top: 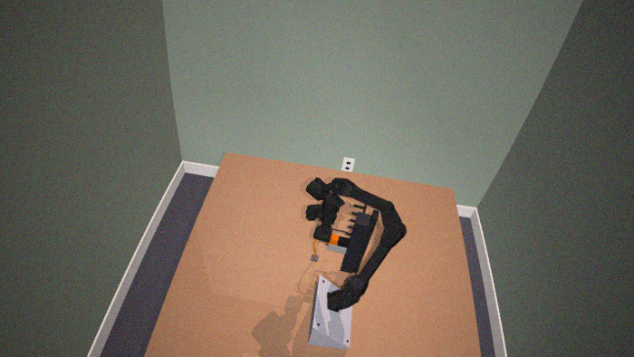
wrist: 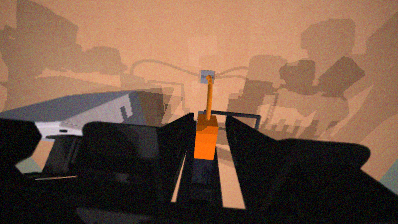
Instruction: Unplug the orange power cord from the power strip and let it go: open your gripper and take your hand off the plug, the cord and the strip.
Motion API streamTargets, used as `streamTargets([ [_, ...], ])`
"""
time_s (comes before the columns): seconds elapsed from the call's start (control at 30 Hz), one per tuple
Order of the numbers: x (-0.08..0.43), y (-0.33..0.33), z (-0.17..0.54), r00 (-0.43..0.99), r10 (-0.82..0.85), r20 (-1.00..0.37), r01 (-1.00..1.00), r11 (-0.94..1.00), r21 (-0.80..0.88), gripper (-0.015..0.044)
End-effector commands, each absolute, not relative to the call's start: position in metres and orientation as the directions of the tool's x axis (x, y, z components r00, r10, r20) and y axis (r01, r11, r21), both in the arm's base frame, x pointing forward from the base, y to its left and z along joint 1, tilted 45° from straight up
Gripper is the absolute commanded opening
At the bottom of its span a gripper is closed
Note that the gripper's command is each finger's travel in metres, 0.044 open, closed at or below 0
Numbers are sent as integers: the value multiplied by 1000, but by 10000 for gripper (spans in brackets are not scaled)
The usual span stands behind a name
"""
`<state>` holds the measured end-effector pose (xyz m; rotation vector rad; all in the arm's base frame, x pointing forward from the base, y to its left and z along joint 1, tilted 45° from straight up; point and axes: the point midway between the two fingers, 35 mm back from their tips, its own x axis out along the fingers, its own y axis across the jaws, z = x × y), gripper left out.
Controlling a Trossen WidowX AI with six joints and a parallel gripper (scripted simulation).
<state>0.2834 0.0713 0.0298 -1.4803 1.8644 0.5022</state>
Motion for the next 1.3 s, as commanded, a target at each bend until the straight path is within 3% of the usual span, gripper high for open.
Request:
streamTargets([
  [0.0, 280, 66, 36, -107, -689, -716, -956, 269, -115, 160],
  [1.0, 272, 44, 40, -108, -691, -715, -956, 269, -115, 160],
  [1.1, 273, 46, 41, -109, -688, -718, -955, 274, -117, 81],
  [1.27, 273, 46, 41, -109, -688, -718, -955, 274, -117, 48],
])
